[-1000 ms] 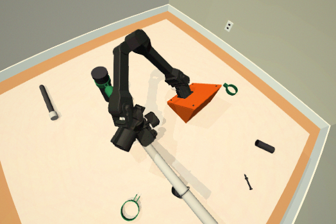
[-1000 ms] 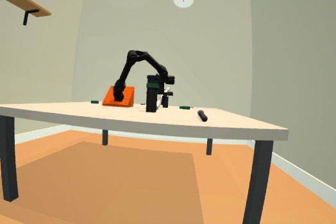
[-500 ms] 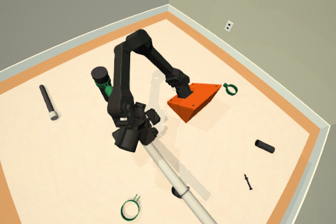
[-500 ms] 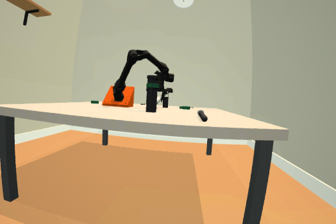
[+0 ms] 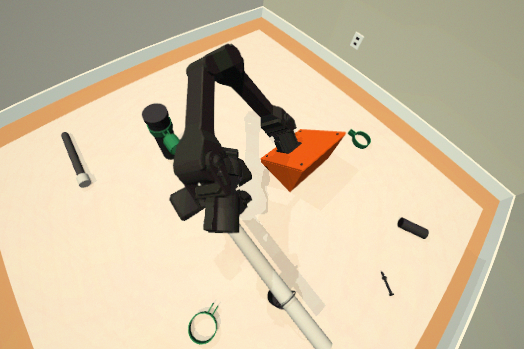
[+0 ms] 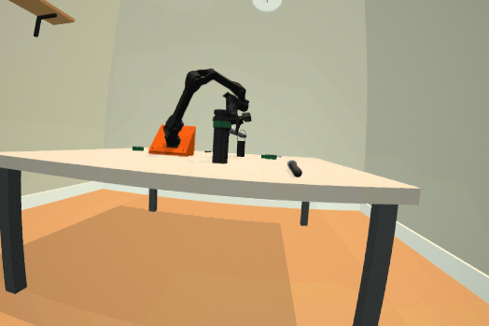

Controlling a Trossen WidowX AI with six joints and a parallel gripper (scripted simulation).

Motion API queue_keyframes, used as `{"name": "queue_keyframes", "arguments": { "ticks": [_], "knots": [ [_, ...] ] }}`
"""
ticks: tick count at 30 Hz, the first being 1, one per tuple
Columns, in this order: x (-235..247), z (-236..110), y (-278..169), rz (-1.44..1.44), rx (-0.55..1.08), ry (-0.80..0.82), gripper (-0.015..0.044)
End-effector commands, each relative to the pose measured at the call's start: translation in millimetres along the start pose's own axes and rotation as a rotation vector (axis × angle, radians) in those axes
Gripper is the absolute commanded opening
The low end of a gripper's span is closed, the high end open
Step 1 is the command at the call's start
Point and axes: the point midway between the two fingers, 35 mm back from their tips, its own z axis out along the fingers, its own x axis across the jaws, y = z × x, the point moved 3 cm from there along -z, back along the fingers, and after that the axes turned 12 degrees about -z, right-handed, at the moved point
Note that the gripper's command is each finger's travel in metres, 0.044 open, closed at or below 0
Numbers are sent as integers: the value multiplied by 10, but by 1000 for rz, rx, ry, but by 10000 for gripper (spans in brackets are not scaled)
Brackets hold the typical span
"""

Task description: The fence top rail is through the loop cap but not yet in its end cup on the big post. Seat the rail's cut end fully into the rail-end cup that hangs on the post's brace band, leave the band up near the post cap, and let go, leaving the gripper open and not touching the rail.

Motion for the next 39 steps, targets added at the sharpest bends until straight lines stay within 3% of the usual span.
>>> {"name": "queue_keyframes", "arguments": {
  "ticks": [1,39],
  "knots": [
    [-17,-51,-36,2,26,-18,0],
    [-48,-43,-78,1,7,-2,0]
  ]
}}
